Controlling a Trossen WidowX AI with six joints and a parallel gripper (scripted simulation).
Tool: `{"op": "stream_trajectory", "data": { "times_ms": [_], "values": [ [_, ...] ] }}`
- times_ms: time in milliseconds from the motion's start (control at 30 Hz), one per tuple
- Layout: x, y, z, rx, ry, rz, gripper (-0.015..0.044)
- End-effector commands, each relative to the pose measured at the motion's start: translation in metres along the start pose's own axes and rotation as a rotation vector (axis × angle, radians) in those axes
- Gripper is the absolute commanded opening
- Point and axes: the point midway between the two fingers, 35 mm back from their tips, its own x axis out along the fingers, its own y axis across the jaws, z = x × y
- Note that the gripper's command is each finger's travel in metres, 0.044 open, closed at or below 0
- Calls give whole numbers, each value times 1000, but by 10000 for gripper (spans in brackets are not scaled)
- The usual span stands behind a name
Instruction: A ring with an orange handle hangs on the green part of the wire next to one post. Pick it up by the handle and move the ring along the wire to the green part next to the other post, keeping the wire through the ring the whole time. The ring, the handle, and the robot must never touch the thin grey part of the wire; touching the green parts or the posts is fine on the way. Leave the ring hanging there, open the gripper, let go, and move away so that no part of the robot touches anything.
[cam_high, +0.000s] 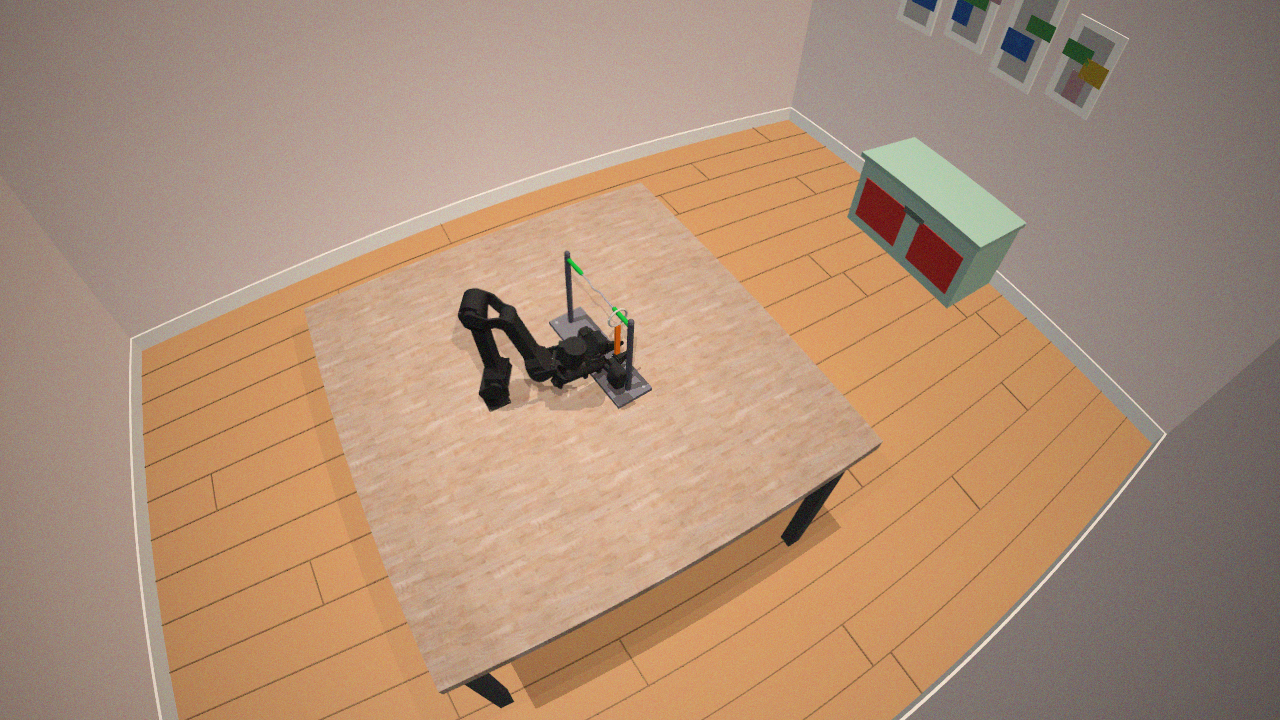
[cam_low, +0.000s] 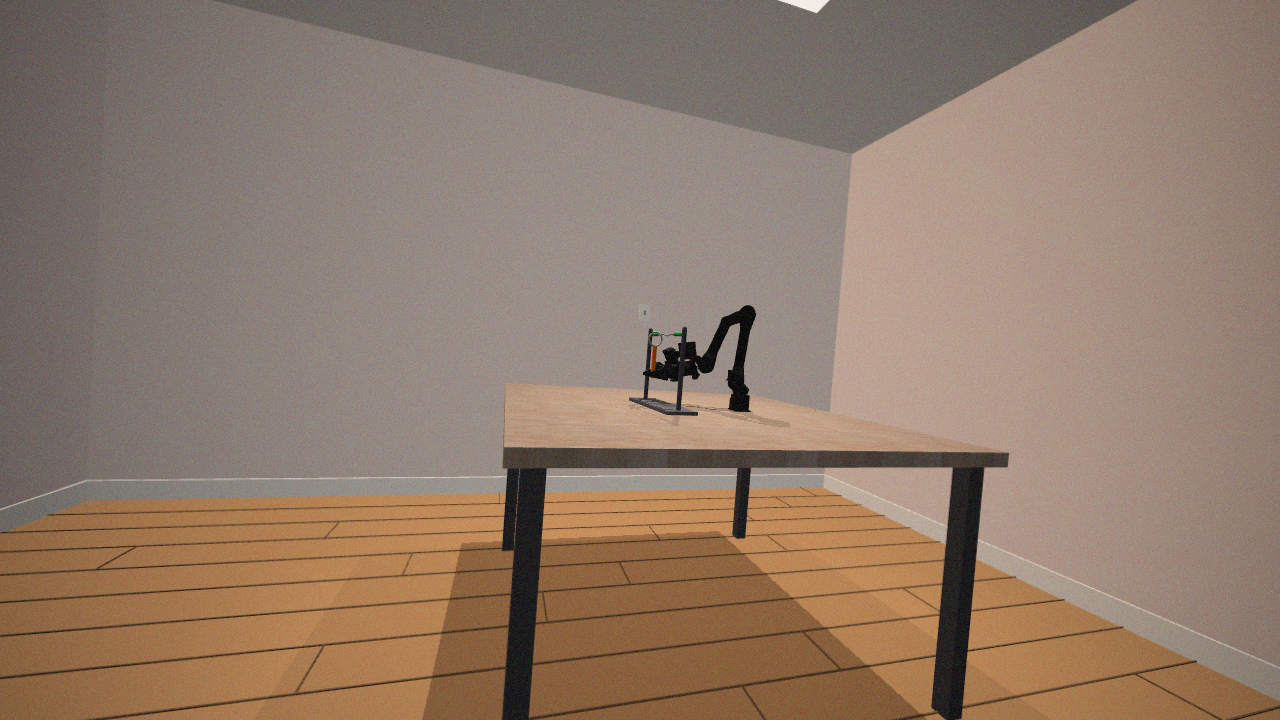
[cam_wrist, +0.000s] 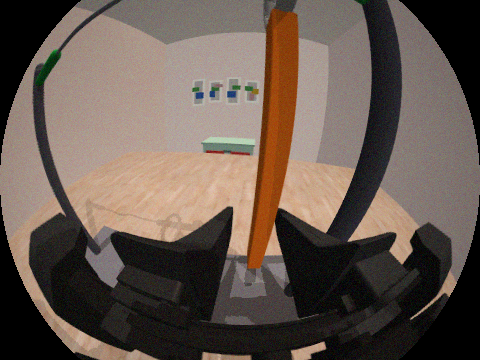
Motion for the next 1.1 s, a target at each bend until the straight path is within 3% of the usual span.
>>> {"op": "stream_trajectory", "data": {
  "times_ms": [0, 67, 467, 1067],
  "values": [
    [0, -1, 0, 3, 0, -3, 160],
    [0, -1, 0, 3, 0, -3, 160],
    [0, 0, 0, 0, 0, 0, -150],
    [-2, 1, 16, 3, -1, 0, -150]
  ]
}}
